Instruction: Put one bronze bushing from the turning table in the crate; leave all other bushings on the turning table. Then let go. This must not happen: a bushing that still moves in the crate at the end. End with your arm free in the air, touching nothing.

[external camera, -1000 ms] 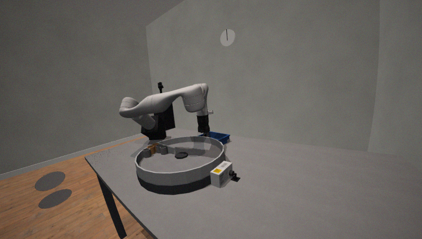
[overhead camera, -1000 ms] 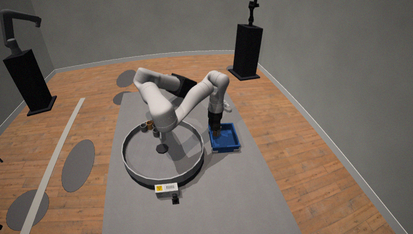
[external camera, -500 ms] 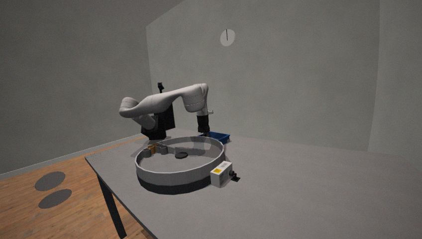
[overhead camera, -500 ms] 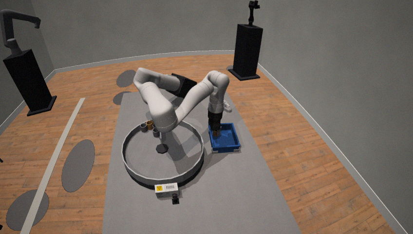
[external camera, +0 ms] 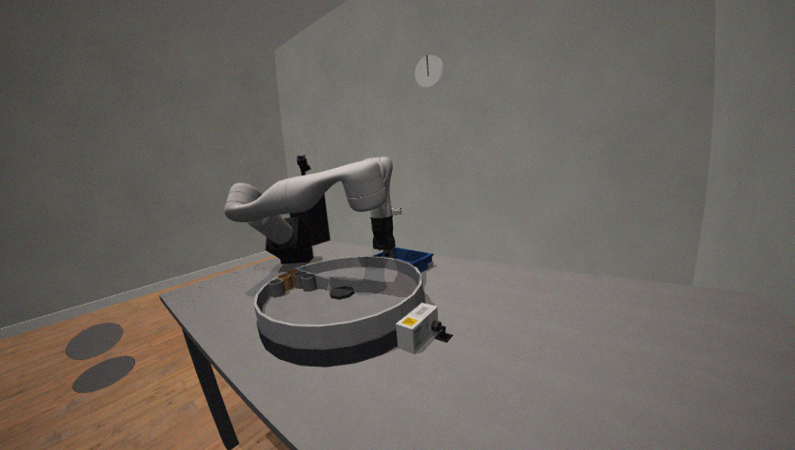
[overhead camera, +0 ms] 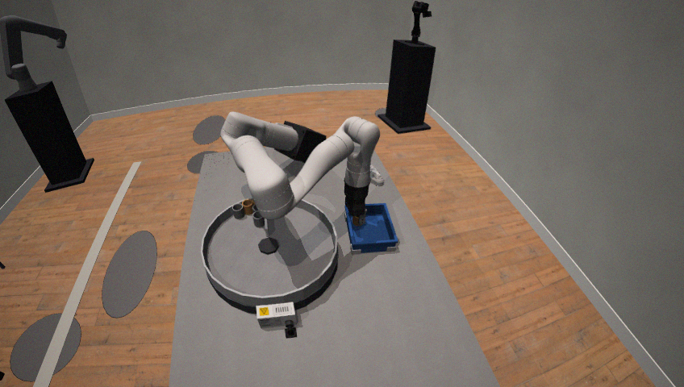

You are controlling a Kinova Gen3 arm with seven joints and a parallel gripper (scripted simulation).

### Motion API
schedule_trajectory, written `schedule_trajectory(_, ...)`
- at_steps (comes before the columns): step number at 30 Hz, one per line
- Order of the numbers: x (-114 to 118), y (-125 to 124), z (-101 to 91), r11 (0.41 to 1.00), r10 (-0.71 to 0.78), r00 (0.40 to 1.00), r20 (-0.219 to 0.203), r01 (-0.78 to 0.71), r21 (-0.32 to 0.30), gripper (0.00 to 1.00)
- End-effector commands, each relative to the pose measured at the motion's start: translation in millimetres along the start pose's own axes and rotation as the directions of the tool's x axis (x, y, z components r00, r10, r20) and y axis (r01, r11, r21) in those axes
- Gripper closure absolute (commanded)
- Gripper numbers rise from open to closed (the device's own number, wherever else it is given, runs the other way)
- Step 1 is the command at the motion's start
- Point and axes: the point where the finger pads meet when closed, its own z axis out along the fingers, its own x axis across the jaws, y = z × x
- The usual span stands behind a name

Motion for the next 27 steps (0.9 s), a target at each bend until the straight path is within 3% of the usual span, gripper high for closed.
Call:
schedule_trajectory(1,0.3,-0.4,-0.9,1.000,0.000,1.000,-0.001,0.000,0.001,0.53)
schedule_trajectory(27,0.1,-0.3,-5.4,1.000,0.000,1.000,-0.001,0.000,0.001,0.53)
